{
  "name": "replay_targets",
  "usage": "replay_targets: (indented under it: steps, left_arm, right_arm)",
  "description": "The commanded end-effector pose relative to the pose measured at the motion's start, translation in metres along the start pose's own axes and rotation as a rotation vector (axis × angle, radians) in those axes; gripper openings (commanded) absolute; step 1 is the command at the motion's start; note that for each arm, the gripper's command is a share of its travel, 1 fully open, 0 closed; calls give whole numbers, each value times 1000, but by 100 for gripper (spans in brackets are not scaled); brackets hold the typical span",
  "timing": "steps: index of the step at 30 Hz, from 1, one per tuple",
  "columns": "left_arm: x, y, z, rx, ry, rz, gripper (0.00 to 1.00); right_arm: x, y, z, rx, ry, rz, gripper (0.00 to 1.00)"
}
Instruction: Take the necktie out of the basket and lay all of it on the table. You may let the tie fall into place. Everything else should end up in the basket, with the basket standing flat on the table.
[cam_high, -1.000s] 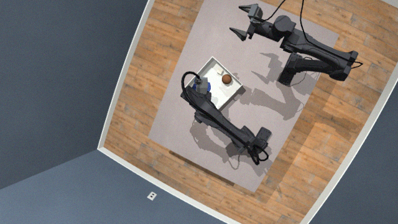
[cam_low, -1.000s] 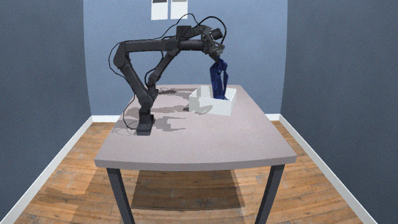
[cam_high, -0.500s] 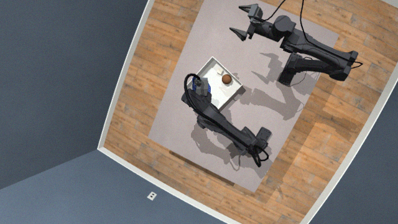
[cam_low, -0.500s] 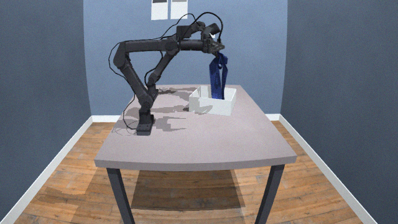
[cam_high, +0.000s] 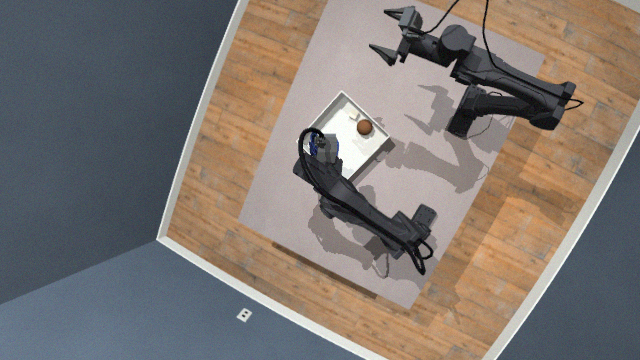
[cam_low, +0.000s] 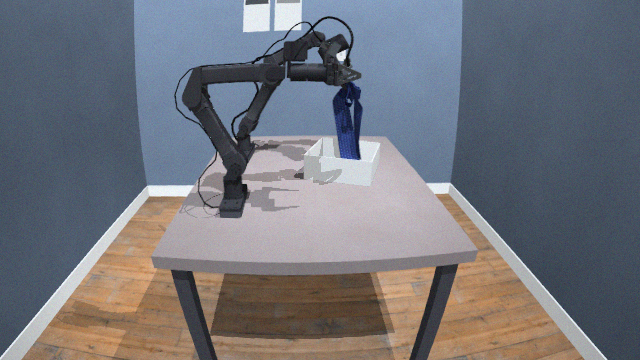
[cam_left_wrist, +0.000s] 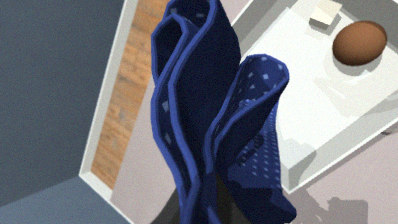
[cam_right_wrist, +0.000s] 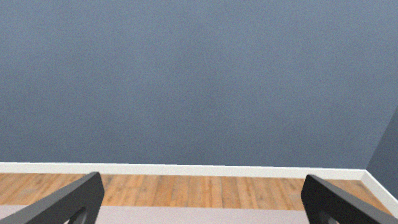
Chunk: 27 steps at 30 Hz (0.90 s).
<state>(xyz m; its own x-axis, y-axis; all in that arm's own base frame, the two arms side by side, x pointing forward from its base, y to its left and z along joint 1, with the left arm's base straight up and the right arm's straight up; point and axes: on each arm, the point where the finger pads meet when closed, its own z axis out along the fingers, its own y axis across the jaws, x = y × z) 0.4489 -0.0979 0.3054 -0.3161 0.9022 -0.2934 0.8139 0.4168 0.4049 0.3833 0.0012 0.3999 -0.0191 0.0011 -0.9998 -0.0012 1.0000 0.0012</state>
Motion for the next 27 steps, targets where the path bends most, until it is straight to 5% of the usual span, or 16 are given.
replay_targets:
  steps: [1, 27]
  left_arm:
    - [17, -3, -16, 264, 190, 1, 4]
    - [139, -38, -74, 337, 271, -1, 4]
  right_arm:
    - [0, 0, 0, 0, 0, 0, 100]
    - [0, 0, 0, 0, 0, 0, 100]
